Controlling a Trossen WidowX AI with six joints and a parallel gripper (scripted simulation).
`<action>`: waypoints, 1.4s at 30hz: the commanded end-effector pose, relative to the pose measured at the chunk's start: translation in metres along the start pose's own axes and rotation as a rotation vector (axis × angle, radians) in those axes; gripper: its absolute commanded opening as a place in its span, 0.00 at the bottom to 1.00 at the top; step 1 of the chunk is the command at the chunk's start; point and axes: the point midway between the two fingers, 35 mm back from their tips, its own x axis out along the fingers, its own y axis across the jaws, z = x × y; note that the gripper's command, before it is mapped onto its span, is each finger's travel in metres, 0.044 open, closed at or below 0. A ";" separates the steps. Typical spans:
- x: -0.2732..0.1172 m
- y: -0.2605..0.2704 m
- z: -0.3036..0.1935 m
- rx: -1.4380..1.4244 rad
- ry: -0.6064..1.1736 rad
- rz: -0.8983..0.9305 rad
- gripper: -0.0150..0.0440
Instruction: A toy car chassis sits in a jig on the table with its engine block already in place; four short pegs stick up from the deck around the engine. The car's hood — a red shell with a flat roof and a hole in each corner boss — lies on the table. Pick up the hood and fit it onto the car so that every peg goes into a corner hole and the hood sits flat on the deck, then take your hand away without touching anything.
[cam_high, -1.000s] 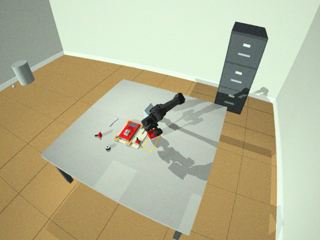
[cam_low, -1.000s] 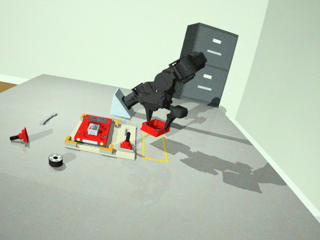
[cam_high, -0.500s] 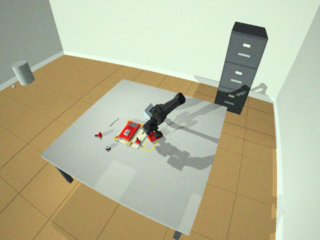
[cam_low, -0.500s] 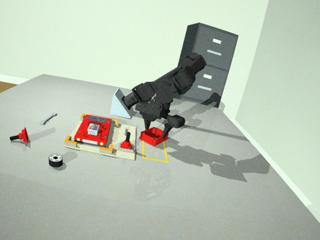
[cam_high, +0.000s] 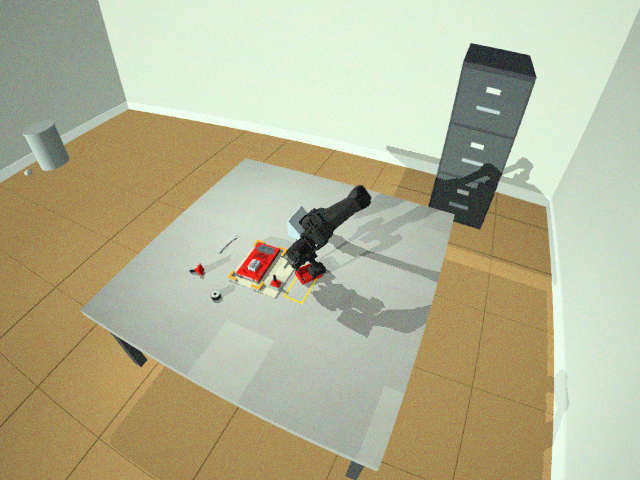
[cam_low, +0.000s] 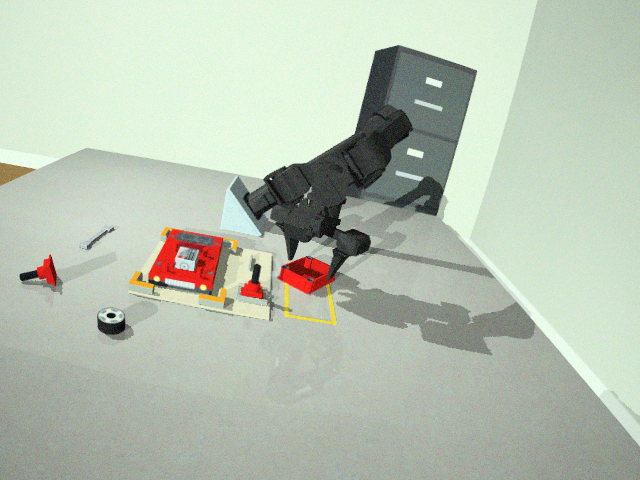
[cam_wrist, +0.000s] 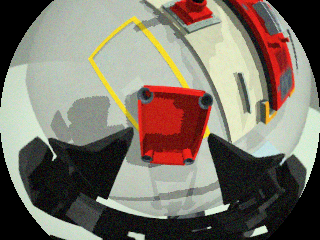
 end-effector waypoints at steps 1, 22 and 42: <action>-0.009 0.001 0.002 -0.004 -0.004 -0.002 1.00; -0.072 0.000 0.003 0.006 -0.012 0.005 1.00; -0.049 -0.009 -0.019 -0.014 -0.837 -0.123 1.00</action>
